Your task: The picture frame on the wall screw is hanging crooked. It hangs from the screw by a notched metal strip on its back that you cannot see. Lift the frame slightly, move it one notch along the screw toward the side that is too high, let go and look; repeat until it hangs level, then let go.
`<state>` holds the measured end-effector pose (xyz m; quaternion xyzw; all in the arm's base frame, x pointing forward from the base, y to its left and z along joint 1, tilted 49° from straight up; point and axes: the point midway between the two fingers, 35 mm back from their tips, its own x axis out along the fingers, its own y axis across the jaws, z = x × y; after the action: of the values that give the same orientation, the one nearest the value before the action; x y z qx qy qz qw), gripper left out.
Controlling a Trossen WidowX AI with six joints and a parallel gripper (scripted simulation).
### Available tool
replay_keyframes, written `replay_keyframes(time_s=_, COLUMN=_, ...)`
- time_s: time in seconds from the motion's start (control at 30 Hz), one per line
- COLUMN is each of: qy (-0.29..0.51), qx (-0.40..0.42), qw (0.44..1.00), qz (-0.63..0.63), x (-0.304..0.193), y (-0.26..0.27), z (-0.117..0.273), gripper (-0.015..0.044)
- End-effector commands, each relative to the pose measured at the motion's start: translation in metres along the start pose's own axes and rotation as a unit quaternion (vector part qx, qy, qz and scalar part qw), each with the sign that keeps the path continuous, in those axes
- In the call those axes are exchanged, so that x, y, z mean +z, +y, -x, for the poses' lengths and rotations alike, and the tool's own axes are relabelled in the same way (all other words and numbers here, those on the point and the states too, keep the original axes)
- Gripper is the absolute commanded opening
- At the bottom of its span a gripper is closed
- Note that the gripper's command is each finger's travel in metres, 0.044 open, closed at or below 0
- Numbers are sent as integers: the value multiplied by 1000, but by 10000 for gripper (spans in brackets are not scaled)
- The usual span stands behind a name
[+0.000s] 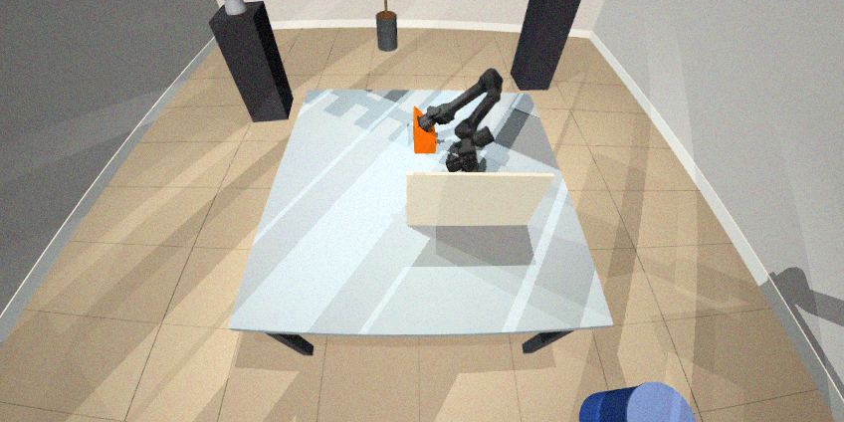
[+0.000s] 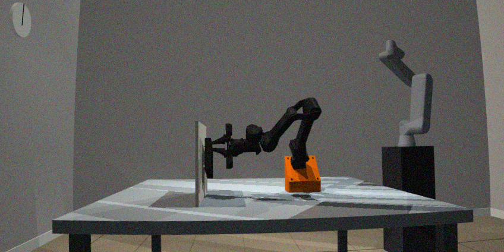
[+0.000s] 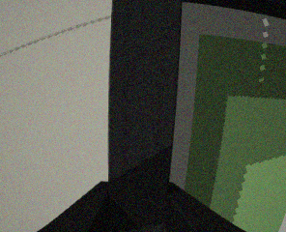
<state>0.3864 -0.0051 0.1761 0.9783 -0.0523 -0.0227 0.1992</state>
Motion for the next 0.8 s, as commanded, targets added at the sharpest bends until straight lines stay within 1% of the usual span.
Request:
replay_keyframes(time_s=0.0, qy=0, qx=7, qw=1000, qz=1, x=0, y=5, z=0, gripper=0)
replay_keyframes(time_s=0.77, qy=0, qx=7, qw=1000, qz=1, x=0, y=7, z=0, gripper=0)
